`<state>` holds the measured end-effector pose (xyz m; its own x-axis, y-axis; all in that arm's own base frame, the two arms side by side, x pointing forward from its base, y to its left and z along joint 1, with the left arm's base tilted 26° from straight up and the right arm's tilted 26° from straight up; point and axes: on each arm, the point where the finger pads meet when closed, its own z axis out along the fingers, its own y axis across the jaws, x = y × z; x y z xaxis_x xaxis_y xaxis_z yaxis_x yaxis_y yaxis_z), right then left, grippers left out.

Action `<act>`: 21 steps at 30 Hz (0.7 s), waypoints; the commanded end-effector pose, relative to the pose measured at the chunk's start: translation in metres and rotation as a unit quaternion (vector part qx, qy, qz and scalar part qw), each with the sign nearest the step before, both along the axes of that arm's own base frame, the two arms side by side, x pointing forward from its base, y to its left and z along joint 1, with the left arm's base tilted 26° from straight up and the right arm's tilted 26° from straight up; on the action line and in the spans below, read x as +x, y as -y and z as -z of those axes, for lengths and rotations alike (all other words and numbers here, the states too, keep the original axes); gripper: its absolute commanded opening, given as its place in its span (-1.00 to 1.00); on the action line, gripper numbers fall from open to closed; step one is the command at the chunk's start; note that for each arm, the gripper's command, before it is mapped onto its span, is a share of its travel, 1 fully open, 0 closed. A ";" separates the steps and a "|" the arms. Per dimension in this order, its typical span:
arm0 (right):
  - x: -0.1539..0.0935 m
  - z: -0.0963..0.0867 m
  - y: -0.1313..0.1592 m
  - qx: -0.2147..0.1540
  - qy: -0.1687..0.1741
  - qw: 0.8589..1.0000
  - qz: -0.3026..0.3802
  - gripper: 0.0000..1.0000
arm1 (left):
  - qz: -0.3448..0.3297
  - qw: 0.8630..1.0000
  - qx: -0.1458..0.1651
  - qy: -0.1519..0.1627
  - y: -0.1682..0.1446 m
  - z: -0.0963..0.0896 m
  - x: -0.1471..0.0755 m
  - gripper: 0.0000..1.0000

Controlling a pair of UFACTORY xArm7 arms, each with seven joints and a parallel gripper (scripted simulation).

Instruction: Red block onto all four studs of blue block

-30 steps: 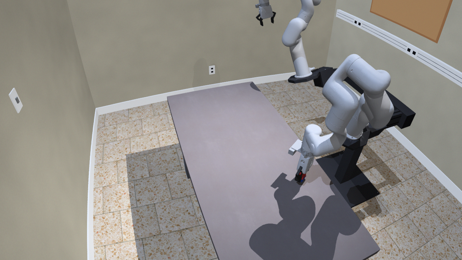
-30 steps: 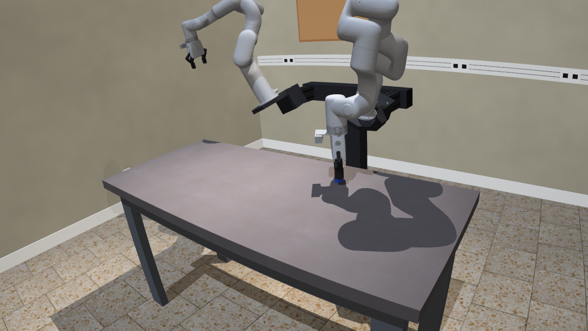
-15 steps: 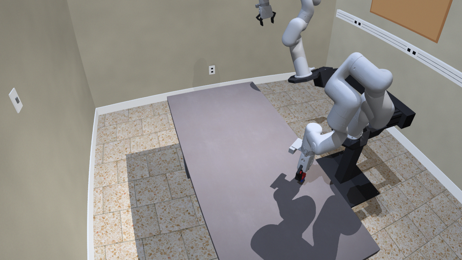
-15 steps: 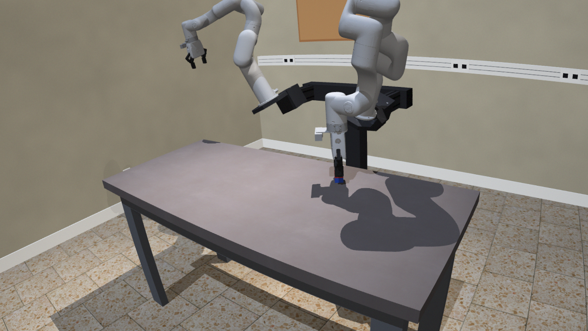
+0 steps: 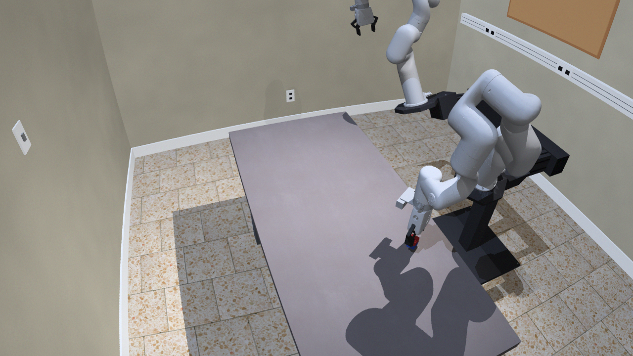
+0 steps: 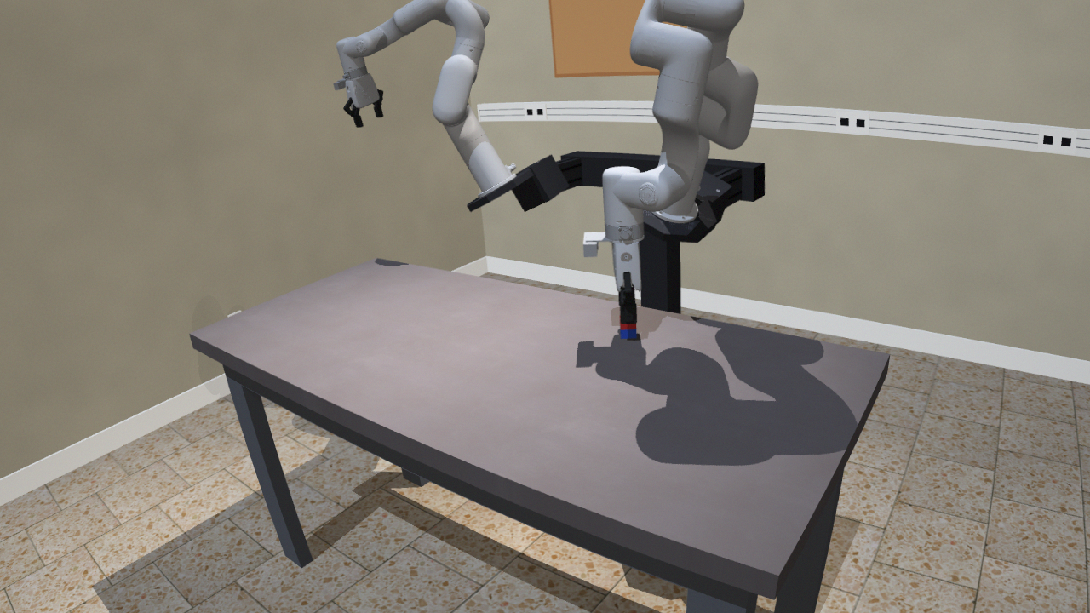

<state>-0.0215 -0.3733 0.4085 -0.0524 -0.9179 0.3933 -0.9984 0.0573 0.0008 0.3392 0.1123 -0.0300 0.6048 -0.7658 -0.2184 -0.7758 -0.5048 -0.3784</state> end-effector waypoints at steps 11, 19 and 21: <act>0.000 -0.001 0.000 -0.001 0.000 1.000 0.000 1.00 | 0.000 1.000 0.000 0.000 0.002 -0.005 -0.001 1.00; 0.000 -0.001 0.000 -0.001 0.000 1.000 0.000 1.00 | 0.000 1.000 0.000 0.000 0.006 -0.013 -0.002 1.00; 0.000 -0.001 0.000 -0.001 0.000 1.000 0.000 1.00 | 0.000 1.000 0.000 0.000 0.006 -0.013 -0.002 1.00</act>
